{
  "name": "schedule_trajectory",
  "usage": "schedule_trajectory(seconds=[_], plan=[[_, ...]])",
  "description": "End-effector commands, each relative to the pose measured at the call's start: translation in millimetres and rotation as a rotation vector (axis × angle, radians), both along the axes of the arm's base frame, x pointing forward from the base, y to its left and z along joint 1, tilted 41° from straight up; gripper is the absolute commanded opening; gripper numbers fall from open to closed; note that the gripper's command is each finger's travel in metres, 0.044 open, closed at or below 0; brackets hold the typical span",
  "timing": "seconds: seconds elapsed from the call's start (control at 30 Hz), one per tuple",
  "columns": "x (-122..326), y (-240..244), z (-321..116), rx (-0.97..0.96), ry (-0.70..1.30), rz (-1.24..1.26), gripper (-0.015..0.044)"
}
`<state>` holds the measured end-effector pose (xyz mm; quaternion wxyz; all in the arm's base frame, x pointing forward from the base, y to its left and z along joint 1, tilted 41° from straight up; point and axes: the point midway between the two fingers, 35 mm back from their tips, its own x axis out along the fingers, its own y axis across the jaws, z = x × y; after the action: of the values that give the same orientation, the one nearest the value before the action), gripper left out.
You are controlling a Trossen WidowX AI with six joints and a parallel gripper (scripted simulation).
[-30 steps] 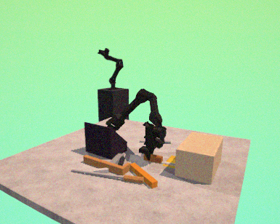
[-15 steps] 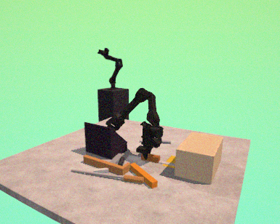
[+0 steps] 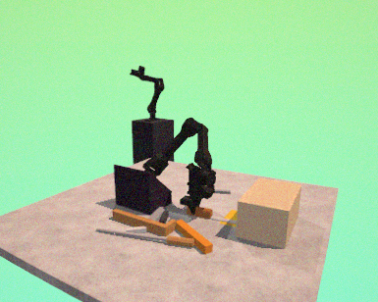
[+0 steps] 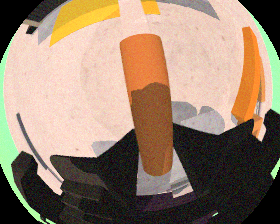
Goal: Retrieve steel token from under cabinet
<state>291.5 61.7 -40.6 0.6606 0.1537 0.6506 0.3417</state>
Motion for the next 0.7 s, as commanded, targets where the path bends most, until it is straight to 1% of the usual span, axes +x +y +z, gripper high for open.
schedule_trajectory(seconds=[0.0,0.67], plan=[[-7,-1,-1,0.0,0.0,0.003,0.0],[-30,-8,-5,-0.001,0.002,0.003,0.0]])
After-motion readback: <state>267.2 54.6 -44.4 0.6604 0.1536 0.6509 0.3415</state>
